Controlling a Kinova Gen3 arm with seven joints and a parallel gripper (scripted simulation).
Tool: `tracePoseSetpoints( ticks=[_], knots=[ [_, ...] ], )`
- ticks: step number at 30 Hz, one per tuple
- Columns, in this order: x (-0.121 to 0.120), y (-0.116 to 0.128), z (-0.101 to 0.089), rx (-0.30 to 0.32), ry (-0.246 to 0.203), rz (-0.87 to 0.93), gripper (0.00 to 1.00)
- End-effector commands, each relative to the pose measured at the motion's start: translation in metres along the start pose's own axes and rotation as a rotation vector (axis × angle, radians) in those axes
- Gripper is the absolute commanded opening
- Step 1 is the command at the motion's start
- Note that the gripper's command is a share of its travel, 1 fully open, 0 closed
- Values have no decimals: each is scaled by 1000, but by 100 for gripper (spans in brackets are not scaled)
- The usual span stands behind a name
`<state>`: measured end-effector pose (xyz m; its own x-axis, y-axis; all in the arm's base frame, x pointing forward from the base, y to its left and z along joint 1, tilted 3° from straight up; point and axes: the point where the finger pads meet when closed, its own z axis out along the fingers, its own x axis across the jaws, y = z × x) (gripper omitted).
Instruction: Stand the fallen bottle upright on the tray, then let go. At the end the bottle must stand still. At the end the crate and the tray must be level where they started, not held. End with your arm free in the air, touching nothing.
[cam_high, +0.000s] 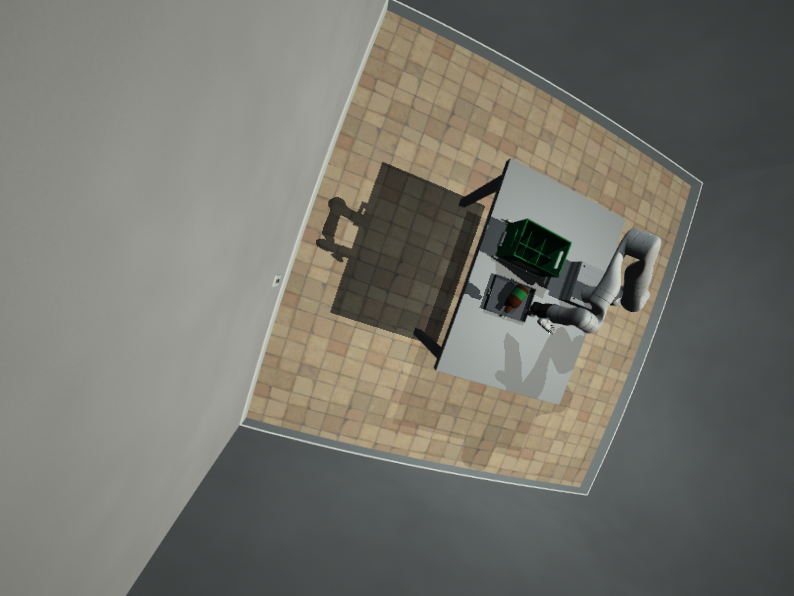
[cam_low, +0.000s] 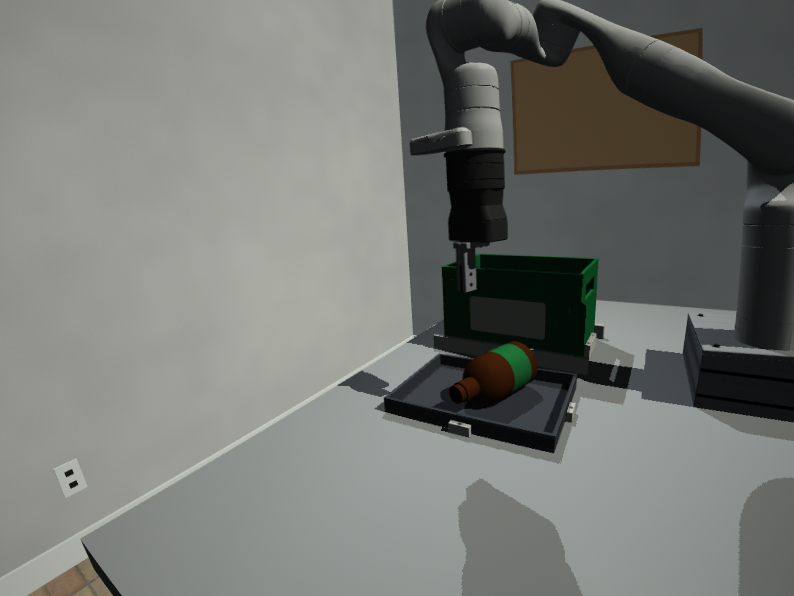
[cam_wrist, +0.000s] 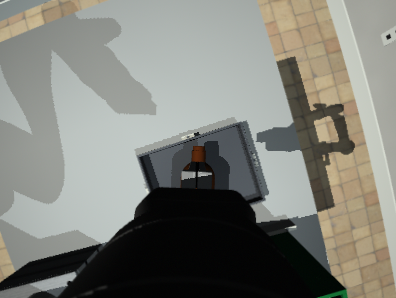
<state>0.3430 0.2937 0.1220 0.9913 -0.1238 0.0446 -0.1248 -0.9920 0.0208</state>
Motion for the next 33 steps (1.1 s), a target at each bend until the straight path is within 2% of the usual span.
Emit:
tracePoseSetpoints(
  ticks=[1,4,5,33],
  knots=[
    [0,0,-1,1,1,0,0],
    [0,0,-1,1,1,0,0],
    [0,0,-1,1,1,0,100],
    [0,0,-1,1,1,0,100]
  ],
)
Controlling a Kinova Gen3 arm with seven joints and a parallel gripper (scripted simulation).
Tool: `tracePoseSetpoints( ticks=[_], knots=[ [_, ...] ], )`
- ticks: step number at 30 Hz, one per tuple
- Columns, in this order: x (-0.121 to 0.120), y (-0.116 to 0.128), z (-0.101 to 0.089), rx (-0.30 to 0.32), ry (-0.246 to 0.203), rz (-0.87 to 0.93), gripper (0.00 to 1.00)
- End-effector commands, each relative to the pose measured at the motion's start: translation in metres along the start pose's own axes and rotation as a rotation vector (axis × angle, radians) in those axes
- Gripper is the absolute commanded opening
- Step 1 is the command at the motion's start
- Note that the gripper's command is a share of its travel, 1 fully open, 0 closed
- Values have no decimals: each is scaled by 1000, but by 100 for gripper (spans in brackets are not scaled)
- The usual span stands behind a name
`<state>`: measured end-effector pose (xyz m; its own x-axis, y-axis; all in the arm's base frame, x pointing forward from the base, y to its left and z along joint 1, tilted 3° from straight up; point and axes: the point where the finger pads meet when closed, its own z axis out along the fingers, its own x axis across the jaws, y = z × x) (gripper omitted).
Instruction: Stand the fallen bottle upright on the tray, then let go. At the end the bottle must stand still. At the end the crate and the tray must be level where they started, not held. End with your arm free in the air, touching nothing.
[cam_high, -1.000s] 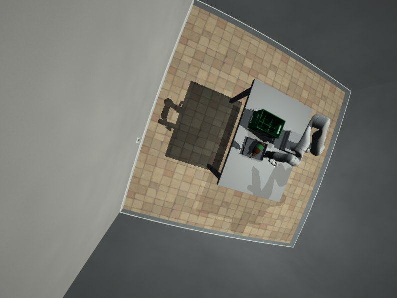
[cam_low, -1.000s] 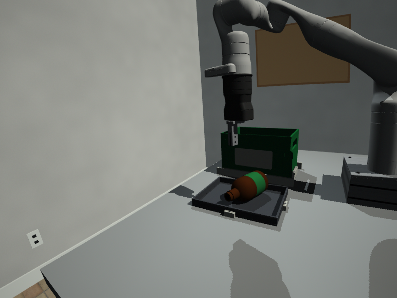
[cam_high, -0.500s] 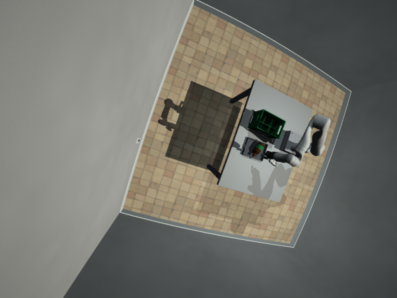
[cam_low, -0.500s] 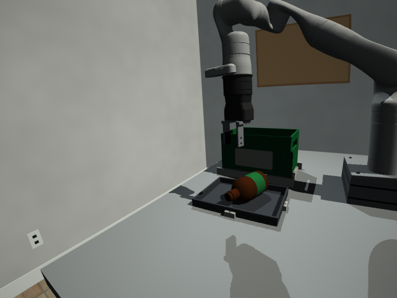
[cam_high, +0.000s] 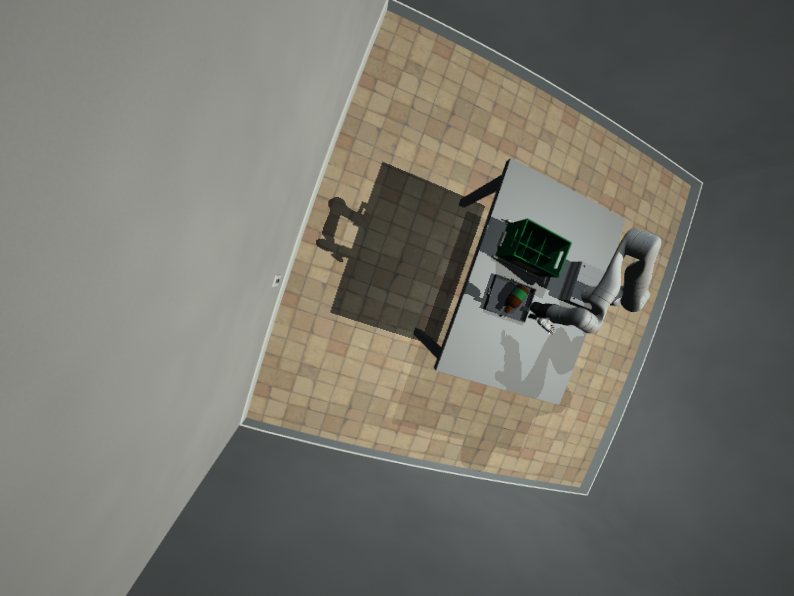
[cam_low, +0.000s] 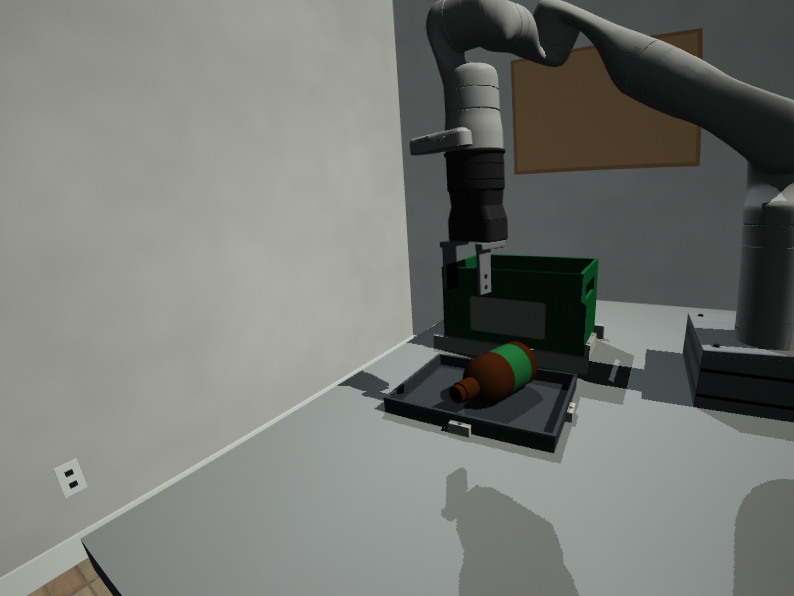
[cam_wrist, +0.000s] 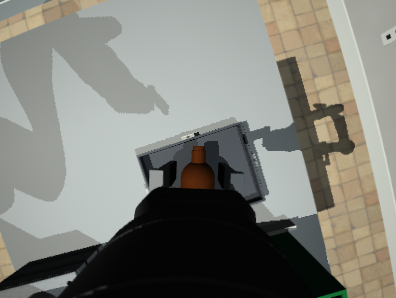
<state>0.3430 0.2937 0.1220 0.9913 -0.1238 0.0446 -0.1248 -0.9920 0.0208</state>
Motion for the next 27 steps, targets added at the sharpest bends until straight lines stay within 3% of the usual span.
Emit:
tracePoseSetpoints(
  ticks=[1,20,27],
  knots=[
    [0,0,-1,1,1,0,100],
    [0,0,7,2,7,0,100],
    [0,0,25,2,7,0,100]
  ],
)
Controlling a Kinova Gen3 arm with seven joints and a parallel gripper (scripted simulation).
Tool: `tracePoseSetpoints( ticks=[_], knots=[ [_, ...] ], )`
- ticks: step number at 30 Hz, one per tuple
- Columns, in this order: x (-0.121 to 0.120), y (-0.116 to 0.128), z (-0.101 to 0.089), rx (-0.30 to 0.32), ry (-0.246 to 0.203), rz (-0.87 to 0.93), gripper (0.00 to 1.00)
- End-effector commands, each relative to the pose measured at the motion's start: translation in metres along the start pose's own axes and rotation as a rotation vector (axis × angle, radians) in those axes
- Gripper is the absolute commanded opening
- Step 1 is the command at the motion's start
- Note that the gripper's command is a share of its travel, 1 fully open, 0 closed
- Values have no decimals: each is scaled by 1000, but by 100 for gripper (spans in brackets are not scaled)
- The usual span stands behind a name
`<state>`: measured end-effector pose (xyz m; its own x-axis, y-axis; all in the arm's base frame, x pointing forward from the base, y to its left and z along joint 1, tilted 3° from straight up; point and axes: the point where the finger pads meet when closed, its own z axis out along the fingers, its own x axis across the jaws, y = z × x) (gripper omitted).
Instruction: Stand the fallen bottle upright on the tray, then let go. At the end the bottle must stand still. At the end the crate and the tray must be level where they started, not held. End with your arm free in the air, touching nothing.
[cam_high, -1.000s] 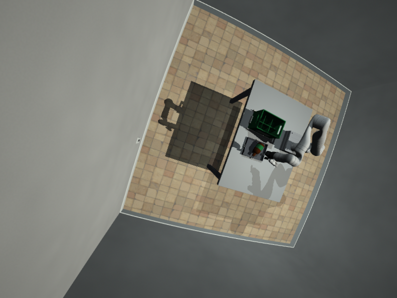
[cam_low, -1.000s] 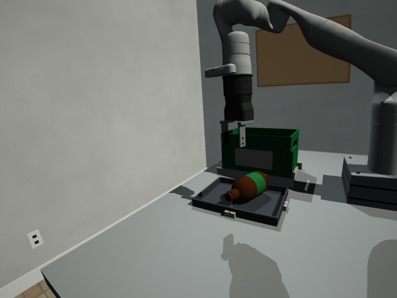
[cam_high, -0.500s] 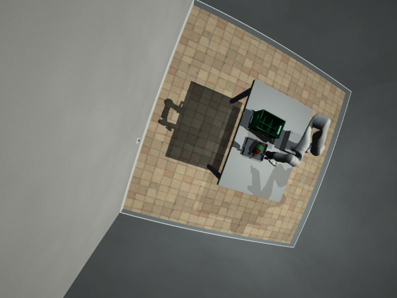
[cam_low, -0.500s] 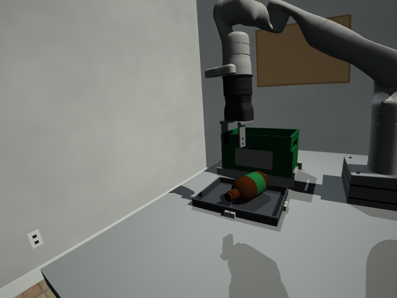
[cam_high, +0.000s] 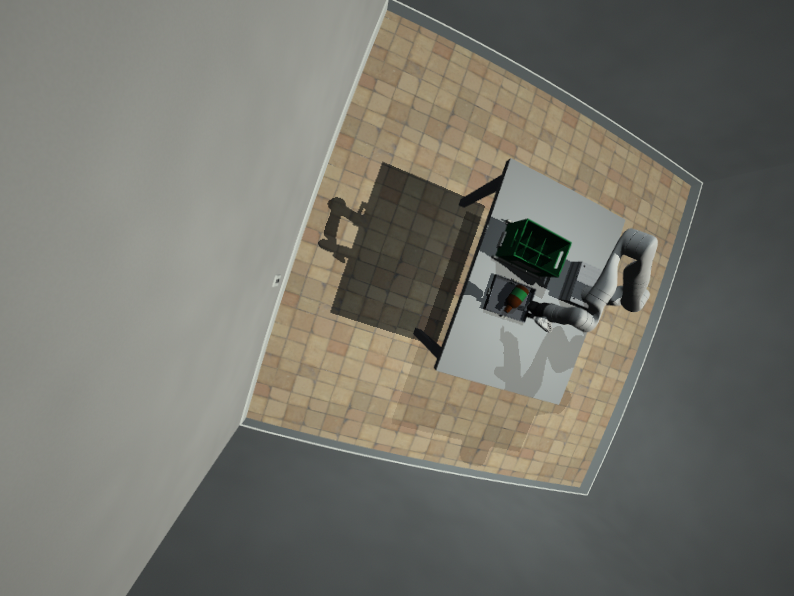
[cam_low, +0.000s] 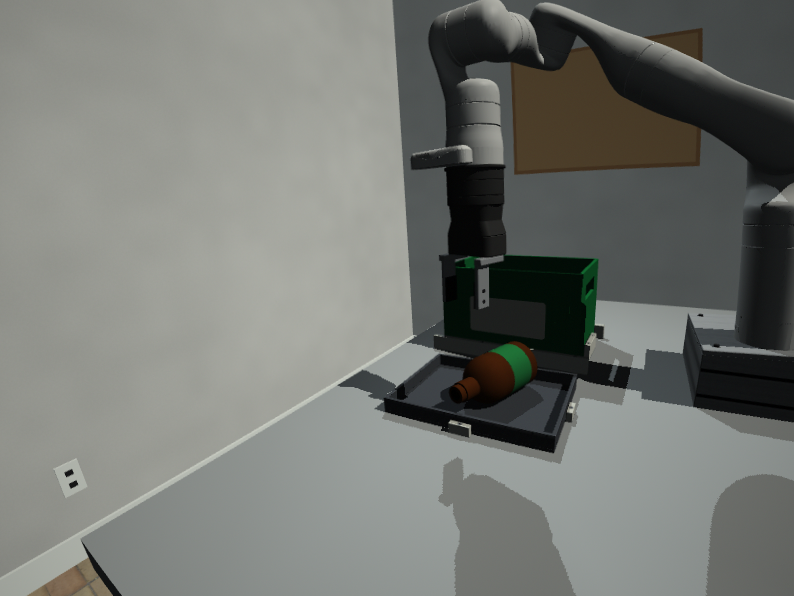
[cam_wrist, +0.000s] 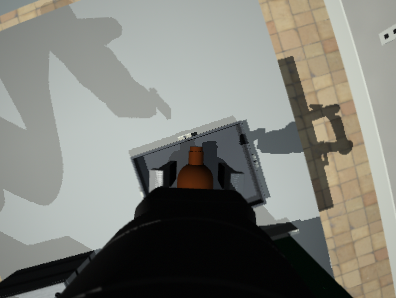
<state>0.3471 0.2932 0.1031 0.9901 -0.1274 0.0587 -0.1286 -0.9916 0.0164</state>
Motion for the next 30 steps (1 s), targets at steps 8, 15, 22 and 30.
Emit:
tracePoseSetpoints(
  ticks=[8,15,22,30],
  knots=[
    [-3,0,34,-2,-7,-4,100],
    [-3,0,53,-2,-7,-4,100],
    [-3,0,76,-2,-7,-4,100],
    [-3,0,90,-2,-7,-4,100]
  ],
)
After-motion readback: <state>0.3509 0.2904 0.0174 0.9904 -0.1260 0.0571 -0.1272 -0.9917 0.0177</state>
